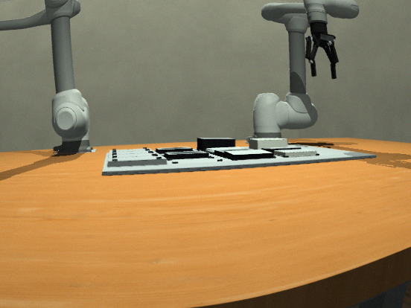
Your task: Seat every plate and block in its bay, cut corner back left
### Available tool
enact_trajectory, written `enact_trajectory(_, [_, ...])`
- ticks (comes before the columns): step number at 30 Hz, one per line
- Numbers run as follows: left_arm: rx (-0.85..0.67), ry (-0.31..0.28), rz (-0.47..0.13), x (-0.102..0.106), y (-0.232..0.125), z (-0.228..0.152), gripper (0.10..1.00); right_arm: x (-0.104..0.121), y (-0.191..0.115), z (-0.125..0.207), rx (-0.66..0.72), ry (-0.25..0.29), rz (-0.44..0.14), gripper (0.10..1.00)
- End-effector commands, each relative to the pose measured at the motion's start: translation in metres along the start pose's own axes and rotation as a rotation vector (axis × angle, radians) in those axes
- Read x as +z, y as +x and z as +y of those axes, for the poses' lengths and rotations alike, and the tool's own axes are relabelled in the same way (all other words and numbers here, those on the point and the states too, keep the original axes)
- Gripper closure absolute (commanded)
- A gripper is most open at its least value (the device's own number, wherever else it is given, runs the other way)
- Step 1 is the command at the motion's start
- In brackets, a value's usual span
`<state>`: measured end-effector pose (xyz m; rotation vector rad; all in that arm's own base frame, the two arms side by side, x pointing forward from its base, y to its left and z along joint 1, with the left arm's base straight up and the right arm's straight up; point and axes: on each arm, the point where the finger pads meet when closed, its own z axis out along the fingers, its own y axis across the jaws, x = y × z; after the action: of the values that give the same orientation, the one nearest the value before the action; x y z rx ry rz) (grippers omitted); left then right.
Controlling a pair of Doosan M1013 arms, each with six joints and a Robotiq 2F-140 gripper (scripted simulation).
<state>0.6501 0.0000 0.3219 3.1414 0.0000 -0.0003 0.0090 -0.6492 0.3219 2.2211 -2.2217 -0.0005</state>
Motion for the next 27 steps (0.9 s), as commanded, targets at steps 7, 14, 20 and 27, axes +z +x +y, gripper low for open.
enact_trajectory(7, [0.000,0.000,0.002,-0.001,0.000,0.000,0.400,-0.001,0.001,0.009,0.000,0.001,0.002,0.098])
enact_trajectory(14, [0.000,0.000,0.002,-0.001,0.000,0.000,0.400,-0.001,0.001,0.009,0.000,0.000,0.002,0.098])
enact_trajectory(20, [0.133,0.001,0.003,0.004,0.008,0.018,0.400,-0.001,0.001,0.009,0.000,0.000,0.002,0.098])
enact_trajectory(27, [0.206,0.001,0.003,0.013,0.020,0.048,0.400,-0.001,0.001,0.009,0.000,0.000,0.002,0.098])
